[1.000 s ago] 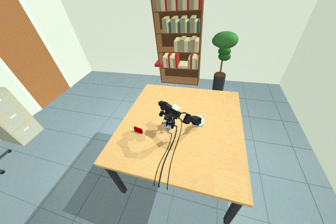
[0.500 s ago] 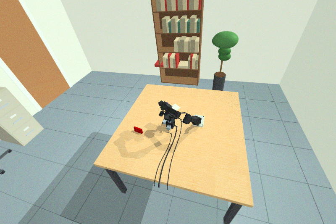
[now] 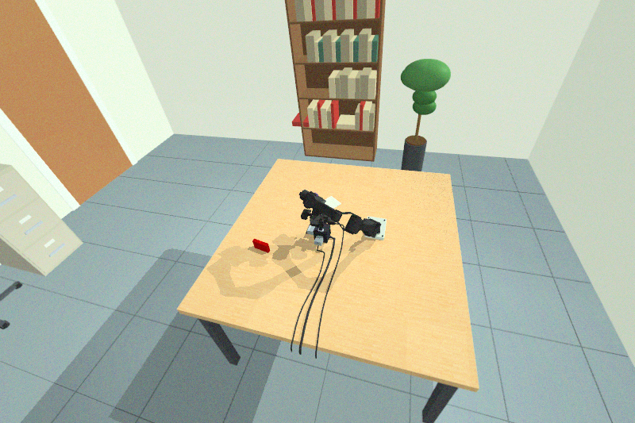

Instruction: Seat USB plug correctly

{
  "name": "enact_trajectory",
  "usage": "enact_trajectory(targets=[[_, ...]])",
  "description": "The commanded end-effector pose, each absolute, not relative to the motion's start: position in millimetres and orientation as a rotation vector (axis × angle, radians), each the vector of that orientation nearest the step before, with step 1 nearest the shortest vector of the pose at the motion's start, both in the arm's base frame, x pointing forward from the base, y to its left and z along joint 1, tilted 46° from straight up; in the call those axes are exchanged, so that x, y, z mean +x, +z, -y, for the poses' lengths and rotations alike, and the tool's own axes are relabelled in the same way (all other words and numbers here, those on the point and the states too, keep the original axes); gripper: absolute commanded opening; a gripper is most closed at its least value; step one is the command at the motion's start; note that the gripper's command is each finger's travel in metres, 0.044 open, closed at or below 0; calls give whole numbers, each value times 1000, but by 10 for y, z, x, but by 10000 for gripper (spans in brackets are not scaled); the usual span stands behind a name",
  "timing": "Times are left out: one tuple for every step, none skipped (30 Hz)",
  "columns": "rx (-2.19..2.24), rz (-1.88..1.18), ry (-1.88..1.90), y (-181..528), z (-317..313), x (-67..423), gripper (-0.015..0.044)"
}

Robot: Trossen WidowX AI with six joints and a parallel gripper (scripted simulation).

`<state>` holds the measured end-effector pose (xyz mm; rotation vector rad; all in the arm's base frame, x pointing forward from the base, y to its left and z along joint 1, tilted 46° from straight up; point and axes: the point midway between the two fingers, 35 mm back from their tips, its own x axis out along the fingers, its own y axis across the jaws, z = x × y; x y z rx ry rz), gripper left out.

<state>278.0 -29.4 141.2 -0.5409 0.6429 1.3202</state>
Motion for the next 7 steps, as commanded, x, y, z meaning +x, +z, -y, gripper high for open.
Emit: enact_trajectory(targets=[[-545,-641,1322,1439,320,2777,95],[-545,-641,1322,1446,327,2776,95],[-545,-642,1322,1453,334,2774,95],[-545,-642,1322,1460,341,2773,95],[-545,-642,1322,1467,348,2772,95],[-545,-642,1322,1473,355,2771,95],[-545,-642,1322,1480,362,2770,95]])
